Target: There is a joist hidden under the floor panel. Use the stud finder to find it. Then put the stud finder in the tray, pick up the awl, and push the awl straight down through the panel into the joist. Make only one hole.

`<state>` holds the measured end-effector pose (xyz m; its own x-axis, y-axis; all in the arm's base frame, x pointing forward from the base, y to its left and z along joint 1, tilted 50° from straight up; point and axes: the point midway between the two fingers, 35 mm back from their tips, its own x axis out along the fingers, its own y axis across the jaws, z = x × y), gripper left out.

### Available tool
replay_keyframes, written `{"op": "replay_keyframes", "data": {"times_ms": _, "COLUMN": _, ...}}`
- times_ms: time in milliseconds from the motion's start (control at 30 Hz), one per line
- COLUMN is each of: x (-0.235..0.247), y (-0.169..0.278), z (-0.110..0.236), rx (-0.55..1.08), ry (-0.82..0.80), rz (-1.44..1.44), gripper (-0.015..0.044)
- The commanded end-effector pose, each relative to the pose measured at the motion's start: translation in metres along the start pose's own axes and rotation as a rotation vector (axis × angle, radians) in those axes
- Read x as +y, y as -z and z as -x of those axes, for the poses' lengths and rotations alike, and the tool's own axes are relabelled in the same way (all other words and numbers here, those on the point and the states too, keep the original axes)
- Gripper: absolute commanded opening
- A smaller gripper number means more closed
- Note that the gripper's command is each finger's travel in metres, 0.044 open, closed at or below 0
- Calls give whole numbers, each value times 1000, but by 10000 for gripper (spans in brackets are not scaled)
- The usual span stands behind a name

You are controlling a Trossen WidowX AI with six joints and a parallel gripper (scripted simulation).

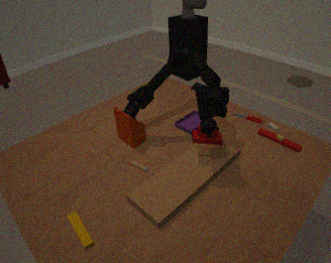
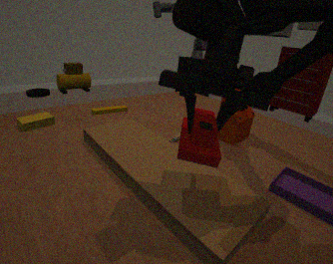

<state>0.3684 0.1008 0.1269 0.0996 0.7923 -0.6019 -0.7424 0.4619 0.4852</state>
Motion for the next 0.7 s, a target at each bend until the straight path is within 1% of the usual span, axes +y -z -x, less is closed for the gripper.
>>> {"op": "replay_keyframes", "data": {"times_ms": 0, "x": 20, "y": -8, "z": 2, "rx": -14, "ry": -4, "rz": 58, "gripper": 0}}
{"op": "replay_keyframes", "data": {"times_ms": 333, "x": 82, "y": -17, "z": -1, "rx": -26, "ry": -45, "rz": 204, "gripper": 0}}
{"op": "replay_keyframes", "data": {"times_ms": 667, "x": 142, "y": -16, "z": -1, "rx": -44, "ry": -93, "rz": 348, "gripper": 0}}
